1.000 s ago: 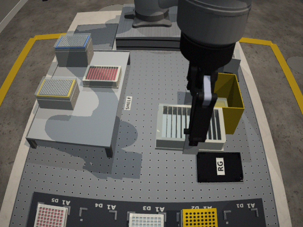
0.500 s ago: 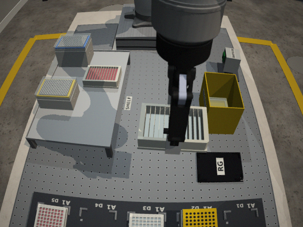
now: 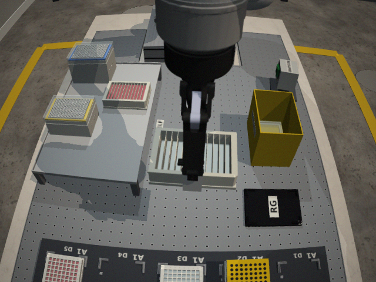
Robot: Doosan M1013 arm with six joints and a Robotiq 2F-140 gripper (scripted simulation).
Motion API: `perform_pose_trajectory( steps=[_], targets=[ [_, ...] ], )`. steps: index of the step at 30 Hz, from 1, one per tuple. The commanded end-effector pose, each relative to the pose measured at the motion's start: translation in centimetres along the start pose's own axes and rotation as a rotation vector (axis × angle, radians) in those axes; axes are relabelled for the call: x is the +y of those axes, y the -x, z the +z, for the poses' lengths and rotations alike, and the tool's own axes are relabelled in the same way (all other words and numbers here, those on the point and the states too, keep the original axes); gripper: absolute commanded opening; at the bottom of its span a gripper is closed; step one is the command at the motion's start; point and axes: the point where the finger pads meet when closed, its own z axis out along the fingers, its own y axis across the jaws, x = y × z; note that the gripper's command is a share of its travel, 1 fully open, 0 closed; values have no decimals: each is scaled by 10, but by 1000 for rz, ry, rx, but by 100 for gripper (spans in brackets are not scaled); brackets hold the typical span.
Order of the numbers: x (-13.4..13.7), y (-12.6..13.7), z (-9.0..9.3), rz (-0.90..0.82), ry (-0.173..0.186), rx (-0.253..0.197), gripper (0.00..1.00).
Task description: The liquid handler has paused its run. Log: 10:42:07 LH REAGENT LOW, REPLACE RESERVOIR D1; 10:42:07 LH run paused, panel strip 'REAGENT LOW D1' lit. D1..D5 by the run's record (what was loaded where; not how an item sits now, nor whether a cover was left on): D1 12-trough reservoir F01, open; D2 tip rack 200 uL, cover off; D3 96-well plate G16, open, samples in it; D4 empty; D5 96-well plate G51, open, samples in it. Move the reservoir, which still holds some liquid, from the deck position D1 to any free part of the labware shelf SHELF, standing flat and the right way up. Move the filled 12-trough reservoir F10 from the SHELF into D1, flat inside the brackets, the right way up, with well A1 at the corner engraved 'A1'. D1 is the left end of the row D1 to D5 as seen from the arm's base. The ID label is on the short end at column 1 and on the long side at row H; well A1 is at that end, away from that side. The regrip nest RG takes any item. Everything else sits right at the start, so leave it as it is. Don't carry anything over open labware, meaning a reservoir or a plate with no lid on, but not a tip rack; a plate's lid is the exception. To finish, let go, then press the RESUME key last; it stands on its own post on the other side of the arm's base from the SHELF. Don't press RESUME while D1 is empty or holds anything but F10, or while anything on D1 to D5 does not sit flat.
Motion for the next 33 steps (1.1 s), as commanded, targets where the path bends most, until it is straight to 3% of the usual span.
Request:
perform_pose_trajectory(
  steps=[1,21,33],
  targets=[
    [0,-6,0,0,0,0,0],
    [-2,-41,0,0,0,0,0],
    [26,-43,0,0,0,0,0]
  ],
)
